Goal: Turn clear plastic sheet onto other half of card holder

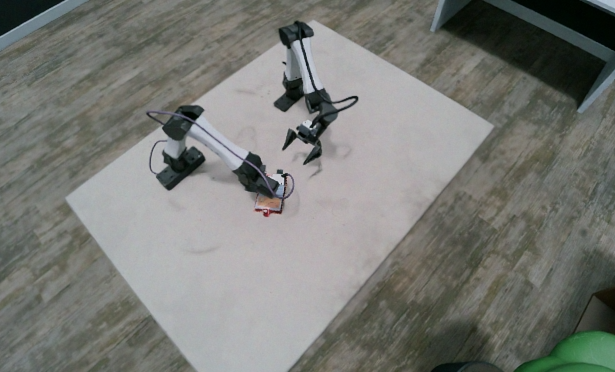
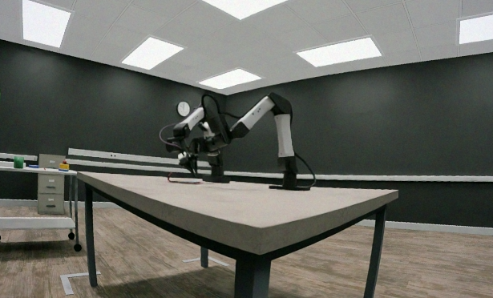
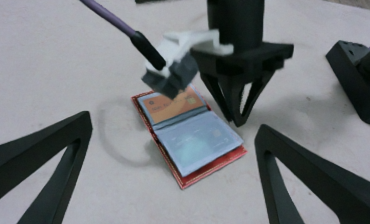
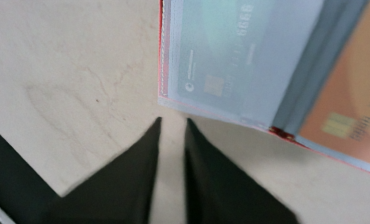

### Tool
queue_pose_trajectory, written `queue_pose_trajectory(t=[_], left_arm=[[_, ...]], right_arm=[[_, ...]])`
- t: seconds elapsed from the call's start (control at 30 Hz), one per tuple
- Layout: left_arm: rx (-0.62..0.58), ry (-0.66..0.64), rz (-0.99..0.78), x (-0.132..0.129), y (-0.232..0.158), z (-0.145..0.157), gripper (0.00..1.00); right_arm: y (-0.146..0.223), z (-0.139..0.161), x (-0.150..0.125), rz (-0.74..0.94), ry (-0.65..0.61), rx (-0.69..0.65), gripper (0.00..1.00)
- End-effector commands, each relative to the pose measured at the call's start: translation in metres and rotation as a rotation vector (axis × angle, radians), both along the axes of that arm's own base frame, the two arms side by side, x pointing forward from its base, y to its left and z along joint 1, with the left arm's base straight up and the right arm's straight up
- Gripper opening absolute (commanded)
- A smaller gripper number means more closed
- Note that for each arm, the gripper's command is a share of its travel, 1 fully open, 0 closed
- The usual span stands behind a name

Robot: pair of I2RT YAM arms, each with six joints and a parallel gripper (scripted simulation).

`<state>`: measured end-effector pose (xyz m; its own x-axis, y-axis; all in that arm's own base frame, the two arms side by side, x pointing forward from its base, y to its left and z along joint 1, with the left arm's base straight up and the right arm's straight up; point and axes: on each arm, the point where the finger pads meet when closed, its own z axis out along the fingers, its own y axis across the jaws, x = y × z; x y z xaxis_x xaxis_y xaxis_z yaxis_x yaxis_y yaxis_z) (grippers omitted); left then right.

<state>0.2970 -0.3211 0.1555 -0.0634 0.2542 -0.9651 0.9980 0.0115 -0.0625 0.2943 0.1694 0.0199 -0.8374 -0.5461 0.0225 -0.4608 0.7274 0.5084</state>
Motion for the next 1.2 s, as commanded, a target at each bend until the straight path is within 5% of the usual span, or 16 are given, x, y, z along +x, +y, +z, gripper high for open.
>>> queue_pose_trajectory(t=[0.0,0.03,0.17,0.7,0.97,1.17], left_arm=[[-0.025,-0.04,-0.011,-0.001,0.003,0.01,1.0],[-0.025,-0.04,-0.011,-0.001,0.003,0.01,1.0],[-0.024,-0.041,-0.006,0.002,0.001,0.011,1.0],[-0.024,-0.041,-0.006,0.002,0.001,0.011,1.0],[-0.024,-0.041,-0.006,0.002,0.001,0.011,1.0],[-0.024,-0.041,-0.006,0.002,0.001,0.011,1.0]], right_arm=[[-0.004,0.033,0.016,0.007,-0.088,0.021,0.23],[-0.004,0.033,0.016,0.007,-0.088,0.021,0.23],[-0.012,0.037,0.018,0.007,-0.053,0.011,0.65],[-0.006,0.058,0.036,-0.029,-0.392,0.034,0.65],[0.01,0.072,0.011,-0.033,-0.653,0.051,0.65],[0.015,0.076,-0.001,-0.028,-0.735,0.059,0.65]])
